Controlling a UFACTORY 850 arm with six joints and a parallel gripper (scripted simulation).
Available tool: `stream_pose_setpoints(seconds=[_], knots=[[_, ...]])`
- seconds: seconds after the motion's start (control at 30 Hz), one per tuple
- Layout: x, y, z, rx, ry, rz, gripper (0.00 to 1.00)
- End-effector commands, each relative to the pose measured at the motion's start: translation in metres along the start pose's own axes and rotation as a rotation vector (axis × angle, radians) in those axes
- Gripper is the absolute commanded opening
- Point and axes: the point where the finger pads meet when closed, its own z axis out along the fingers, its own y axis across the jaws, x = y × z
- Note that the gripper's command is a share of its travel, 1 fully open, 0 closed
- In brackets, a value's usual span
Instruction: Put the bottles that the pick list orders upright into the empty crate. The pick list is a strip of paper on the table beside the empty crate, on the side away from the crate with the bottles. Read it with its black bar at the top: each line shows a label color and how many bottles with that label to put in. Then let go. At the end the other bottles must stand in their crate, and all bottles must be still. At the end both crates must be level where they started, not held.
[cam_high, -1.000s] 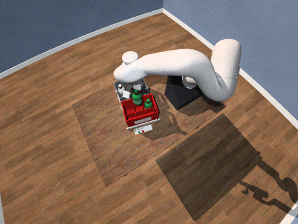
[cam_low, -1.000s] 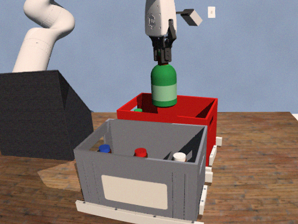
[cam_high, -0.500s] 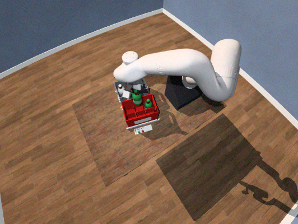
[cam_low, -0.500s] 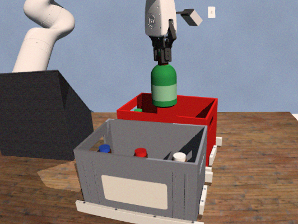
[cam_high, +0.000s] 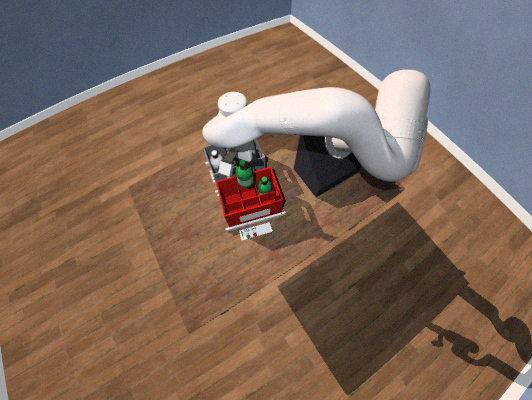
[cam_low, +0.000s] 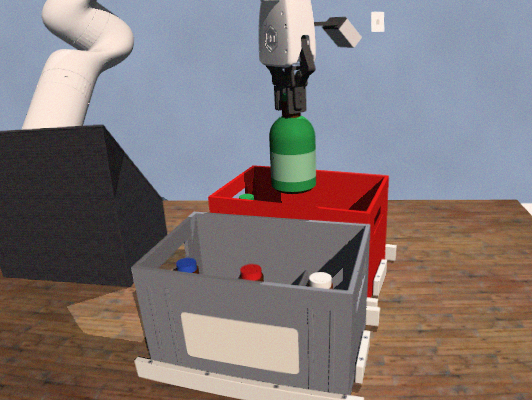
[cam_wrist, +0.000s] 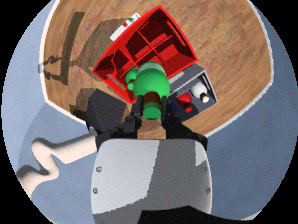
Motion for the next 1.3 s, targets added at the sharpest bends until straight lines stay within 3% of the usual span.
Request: stream_pose_setpoints(seconds=[0.0, 1.27], knots=[[0.000, 0.001, 0.003, -0.002, 0.001, -0.001, 0.00], [0.000, 0.001, 0.037, -0.002, 0.001, -0.001, 0.00]])
